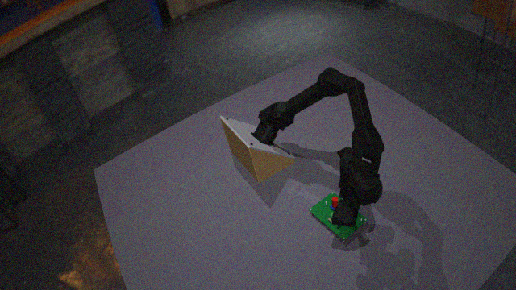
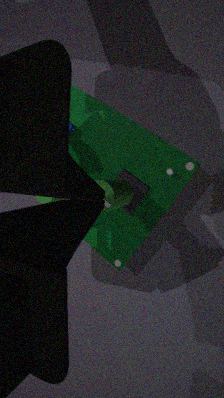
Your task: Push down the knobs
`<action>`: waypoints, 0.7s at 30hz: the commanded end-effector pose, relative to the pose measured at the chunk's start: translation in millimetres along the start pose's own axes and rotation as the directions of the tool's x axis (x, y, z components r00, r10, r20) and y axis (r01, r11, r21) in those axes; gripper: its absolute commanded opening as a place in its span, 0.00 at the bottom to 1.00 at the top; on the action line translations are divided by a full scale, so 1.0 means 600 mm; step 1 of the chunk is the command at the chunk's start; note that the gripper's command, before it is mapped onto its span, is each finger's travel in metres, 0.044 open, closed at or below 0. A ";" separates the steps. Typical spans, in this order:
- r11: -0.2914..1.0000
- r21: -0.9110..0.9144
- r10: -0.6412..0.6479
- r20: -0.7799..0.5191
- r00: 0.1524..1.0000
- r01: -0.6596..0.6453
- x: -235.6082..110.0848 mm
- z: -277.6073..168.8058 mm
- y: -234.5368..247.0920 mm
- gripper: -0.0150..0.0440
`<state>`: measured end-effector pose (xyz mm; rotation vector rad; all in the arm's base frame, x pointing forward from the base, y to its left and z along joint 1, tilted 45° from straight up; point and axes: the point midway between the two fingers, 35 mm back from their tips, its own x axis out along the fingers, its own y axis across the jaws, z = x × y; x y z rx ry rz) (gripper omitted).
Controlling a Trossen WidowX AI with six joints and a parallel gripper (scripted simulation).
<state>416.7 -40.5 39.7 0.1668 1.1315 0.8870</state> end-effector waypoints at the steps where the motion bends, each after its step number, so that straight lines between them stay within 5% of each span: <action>1: 1.000 -0.020 0.017 -0.010 1.000 -0.017 0.028 0.007 0.004 0.25; 21: 1.000 -0.020 0.017 -0.010 1.000 -0.017 0.032 0.007 0.004 0.25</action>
